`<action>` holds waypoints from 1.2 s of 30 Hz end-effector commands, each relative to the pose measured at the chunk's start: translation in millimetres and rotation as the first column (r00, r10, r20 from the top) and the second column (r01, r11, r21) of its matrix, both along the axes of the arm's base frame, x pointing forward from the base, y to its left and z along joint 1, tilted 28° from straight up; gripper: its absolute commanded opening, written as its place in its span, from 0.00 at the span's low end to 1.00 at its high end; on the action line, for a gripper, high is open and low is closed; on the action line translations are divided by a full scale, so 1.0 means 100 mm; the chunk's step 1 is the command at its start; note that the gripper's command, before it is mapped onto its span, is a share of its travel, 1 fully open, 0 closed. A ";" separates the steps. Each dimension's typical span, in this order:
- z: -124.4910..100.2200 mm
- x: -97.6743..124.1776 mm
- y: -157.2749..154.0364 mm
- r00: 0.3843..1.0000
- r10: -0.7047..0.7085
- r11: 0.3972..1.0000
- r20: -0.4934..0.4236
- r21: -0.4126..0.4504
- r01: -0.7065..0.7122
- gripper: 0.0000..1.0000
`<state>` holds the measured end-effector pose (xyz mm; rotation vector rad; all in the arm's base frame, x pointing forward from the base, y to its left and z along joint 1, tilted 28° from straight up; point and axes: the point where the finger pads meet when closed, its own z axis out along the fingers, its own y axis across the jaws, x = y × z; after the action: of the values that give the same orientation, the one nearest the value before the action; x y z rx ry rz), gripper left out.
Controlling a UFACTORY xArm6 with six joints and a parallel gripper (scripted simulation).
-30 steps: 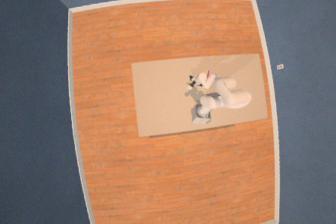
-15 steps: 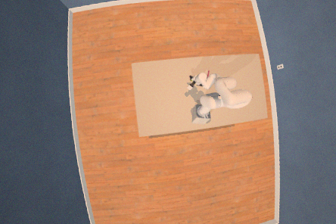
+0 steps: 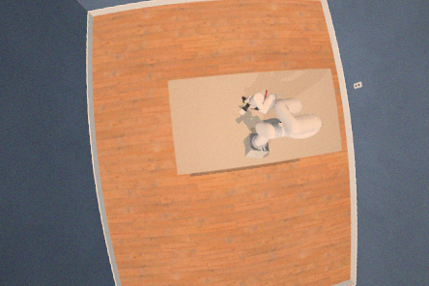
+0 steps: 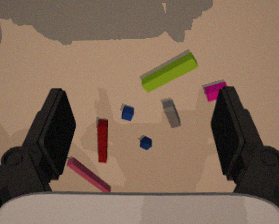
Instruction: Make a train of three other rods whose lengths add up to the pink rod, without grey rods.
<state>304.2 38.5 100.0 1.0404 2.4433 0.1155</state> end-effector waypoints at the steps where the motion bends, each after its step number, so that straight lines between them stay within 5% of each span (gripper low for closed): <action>1: 0.01 0.01 0.00 1.000 0.000 1.000 0.002 0.000 0.000 1.00; 21: 0.01 0.01 -0.04 1.000 0.001 1.000 -0.001 0.001 -0.001 1.00; 36: 0.09 0.02 -0.98 1.000 0.003 1.000 -0.007 0.006 -0.003 1.00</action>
<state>306.9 -26.9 105.5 1.0594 2.4239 0.0637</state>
